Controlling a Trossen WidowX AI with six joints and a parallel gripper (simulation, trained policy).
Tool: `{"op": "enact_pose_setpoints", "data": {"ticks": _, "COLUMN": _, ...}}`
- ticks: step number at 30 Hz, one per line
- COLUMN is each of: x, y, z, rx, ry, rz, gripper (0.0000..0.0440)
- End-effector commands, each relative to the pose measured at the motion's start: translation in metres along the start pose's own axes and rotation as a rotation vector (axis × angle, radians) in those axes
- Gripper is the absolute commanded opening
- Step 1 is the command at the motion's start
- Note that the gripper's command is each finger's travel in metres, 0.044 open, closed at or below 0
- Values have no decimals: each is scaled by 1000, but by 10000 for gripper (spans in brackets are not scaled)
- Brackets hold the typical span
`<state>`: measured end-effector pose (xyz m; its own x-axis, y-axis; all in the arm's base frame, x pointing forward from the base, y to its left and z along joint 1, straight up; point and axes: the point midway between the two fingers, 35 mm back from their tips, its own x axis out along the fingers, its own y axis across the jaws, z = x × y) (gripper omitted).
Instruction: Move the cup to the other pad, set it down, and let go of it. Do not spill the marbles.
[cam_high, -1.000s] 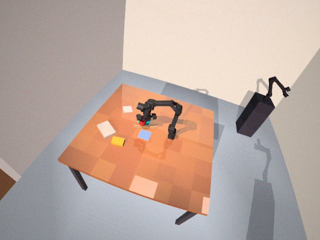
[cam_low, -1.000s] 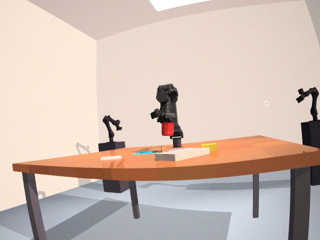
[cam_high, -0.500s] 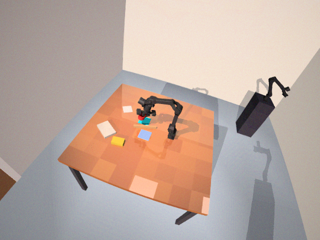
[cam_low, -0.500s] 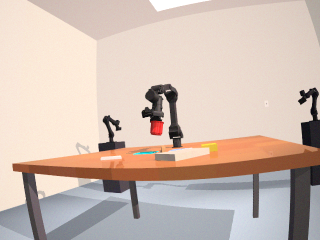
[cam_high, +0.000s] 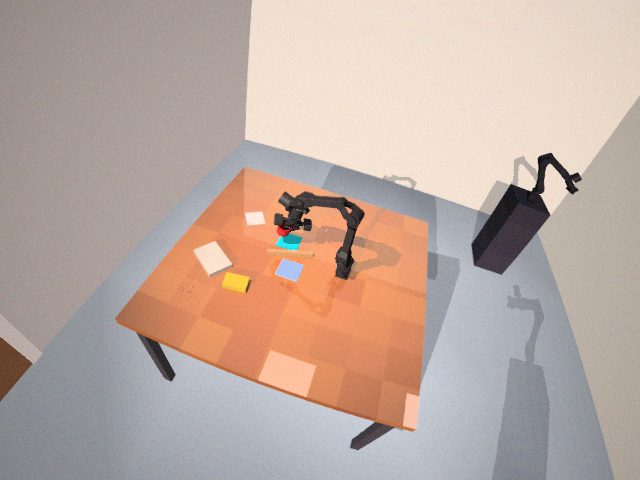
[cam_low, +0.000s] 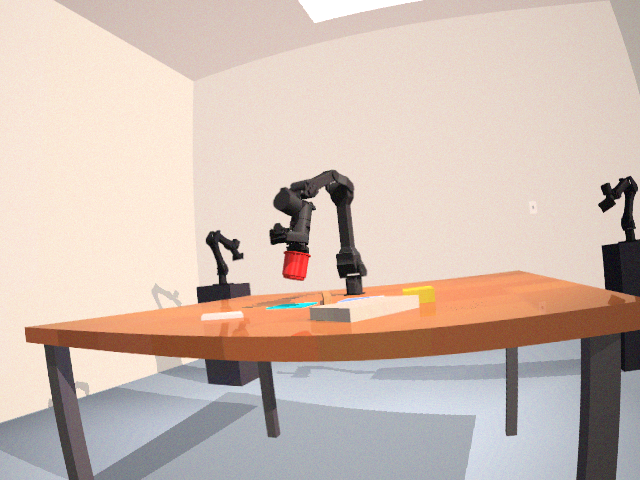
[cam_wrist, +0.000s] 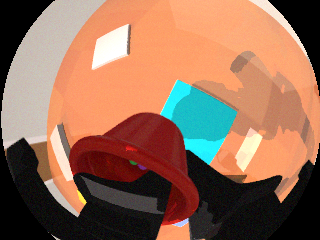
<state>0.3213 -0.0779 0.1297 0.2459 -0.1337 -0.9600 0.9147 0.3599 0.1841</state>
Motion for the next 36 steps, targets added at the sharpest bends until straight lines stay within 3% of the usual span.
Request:
{"op": "enact_pose_setpoints", "data": {"ticks": 1, "x": 13, "y": -6, "z": 6, "rx": 15, "ry": -7, "rz": -10, "gripper": 0}}
{"op": "enact_pose_setpoints", "data": {"ticks": 16, "x": 52, "y": -31, "z": 2, "rx": 56, "ry": -3, "rz": -42, "gripper": 3}}
{"op": "enact_pose_setpoints", "data": {"ticks": 22, "x": 62, "y": -40, "z": 3, "rx": 72, "ry": -8, "rz": -45, "gripper": 58}}
{"op": "enact_pose_setpoints", "data": {"ticks": 27, "x": 59, "y": -37, "z": 11, "rx": 94, "ry": -29, "rz": -1, "gripper": 141}}
{"op": "enact_pose_setpoints", "data": {"ticks": 36, "x": 45, "y": -37, "z": 19, "rx": 107, "ry": -50, "rz": 57, "gripper": 146}}
